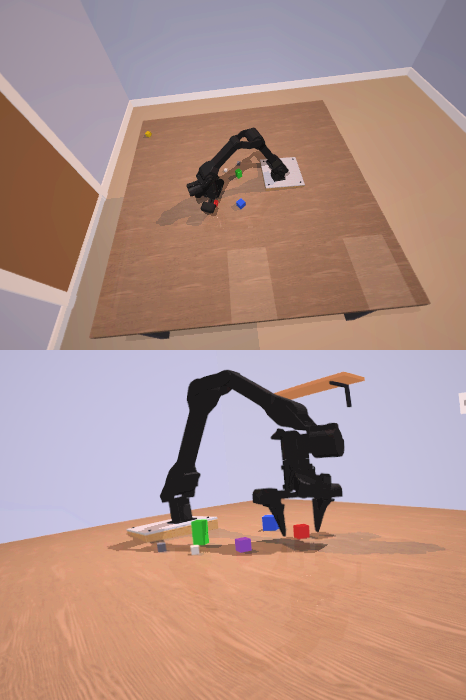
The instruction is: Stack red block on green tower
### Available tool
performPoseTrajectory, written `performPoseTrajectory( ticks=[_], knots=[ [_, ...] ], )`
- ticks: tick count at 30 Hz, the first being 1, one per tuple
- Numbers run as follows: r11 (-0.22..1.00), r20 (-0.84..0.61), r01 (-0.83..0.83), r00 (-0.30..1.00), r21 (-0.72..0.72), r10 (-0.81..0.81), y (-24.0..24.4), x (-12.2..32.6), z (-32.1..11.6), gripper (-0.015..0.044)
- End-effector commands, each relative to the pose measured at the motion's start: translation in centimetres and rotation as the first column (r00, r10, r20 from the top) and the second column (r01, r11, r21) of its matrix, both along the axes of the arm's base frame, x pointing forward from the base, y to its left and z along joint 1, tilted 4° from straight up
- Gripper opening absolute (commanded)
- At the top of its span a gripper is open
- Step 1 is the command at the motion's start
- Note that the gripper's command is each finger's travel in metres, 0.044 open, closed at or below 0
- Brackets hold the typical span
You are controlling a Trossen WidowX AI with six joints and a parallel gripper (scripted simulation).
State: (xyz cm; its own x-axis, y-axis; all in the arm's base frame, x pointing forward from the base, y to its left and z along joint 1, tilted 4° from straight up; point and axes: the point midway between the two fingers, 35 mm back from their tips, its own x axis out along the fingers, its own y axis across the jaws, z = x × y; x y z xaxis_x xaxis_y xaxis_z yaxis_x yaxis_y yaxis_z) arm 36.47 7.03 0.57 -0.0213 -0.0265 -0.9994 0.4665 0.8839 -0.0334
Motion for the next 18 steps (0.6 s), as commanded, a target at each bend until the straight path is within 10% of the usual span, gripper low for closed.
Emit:
performPoseTrajectory(
  ticks=[1,8,18],
  knots=[
    [1.000,0.001,-0.005,1.000,0.004,0.005,0.1,0.0,0.0,0.0282],
    [1.000,0.001,-0.005,1.000,0.004,0.005,0.1,0.0,0.0,0.0099],
    [1.000,0.001,-0.005,1.000,0.004,0.005,0.1,0.1,1.0,0.0000]
  ],
)
